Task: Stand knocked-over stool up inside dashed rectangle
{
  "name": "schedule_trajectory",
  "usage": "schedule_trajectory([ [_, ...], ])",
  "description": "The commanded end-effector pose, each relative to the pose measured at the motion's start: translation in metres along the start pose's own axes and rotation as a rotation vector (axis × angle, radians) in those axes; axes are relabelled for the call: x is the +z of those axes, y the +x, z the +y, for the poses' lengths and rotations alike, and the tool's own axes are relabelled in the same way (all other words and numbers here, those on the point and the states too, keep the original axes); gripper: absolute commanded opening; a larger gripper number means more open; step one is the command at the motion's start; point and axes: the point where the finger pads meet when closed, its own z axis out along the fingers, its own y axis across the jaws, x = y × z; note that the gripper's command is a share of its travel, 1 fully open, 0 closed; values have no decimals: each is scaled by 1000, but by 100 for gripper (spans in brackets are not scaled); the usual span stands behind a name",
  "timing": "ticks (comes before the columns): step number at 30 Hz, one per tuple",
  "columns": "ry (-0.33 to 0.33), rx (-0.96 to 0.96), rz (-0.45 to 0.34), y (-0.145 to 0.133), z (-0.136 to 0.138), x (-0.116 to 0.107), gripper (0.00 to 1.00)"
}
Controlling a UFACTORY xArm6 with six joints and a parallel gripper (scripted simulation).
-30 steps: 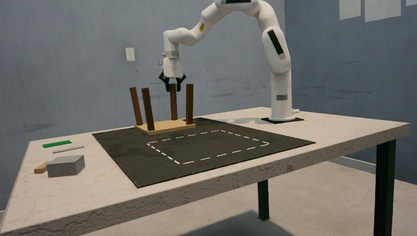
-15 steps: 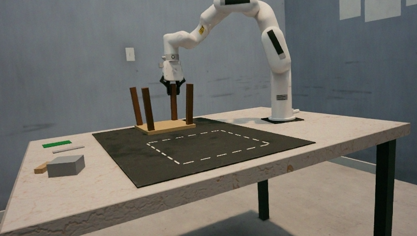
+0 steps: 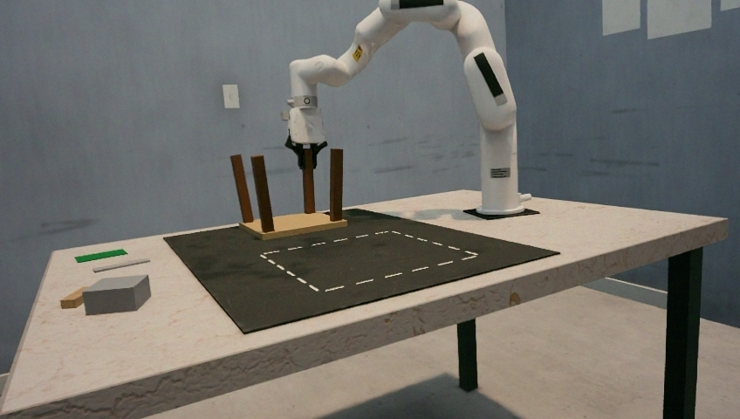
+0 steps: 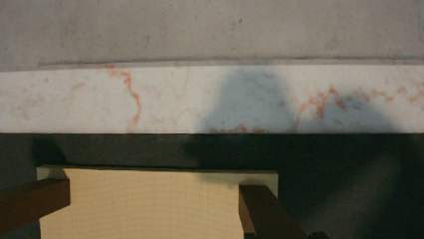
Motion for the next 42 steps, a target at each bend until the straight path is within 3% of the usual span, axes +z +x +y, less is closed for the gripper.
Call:
schedule_trajectory([
  [1, 3, 0, 3, 1, -1, -2, 28],
  [30, 3, 0, 8, 0, -1, -3, 28],
  [42, 2, -7, 97, -17, -2, -20, 28],
])
